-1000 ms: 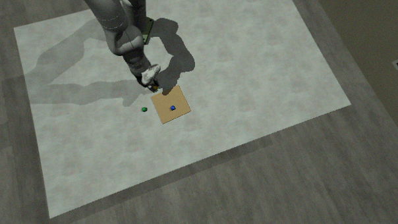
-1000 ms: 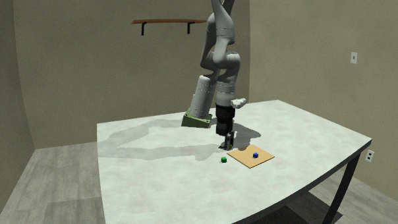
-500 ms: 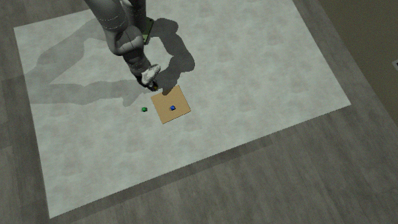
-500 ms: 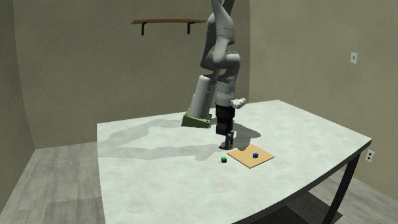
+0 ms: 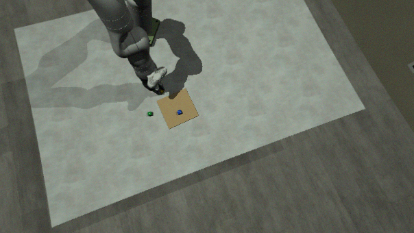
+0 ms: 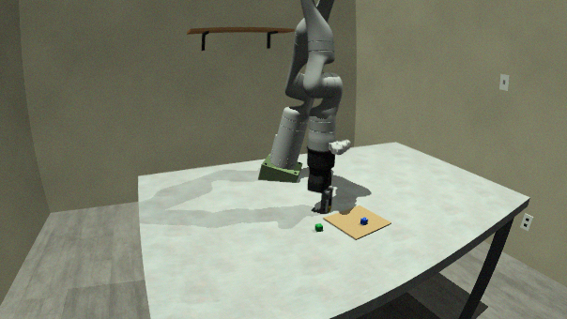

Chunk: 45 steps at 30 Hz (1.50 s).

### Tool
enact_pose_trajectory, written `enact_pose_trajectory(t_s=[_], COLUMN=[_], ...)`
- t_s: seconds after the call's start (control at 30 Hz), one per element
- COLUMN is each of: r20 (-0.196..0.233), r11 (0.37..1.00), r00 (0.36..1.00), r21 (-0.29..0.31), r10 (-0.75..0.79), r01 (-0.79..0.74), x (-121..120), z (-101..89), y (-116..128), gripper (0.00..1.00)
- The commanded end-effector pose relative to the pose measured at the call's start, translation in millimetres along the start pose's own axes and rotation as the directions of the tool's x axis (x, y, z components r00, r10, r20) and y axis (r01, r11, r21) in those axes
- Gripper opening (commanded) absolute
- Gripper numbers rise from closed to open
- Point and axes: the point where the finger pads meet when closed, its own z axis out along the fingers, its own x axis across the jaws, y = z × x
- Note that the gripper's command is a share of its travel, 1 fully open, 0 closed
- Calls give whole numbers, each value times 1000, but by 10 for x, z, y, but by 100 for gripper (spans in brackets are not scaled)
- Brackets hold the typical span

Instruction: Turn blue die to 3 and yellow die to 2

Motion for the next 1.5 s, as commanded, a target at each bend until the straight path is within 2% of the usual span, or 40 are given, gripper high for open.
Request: enact_pose_trajectory(t_s=[0.0,0.83,1.0,1.33,1.4,1.47], r20=[-1,-1,-1,-1,-1,-1], r11=[1000,1000,1000,1000,1000,1000], r00=[1000,1000,1000,1000,1000,1000], r21=[0,1,1,0,0,1], r10=[0,0,0,0,0,0], r01=[0,0,0,0,0,0], x=[3,3,3,3,3,3], z=[-3,-47,-156,-529,-529,-611], y=[-2,-2,-2,-1,-1,-1], gripper=[34,34,34,34,34,34])
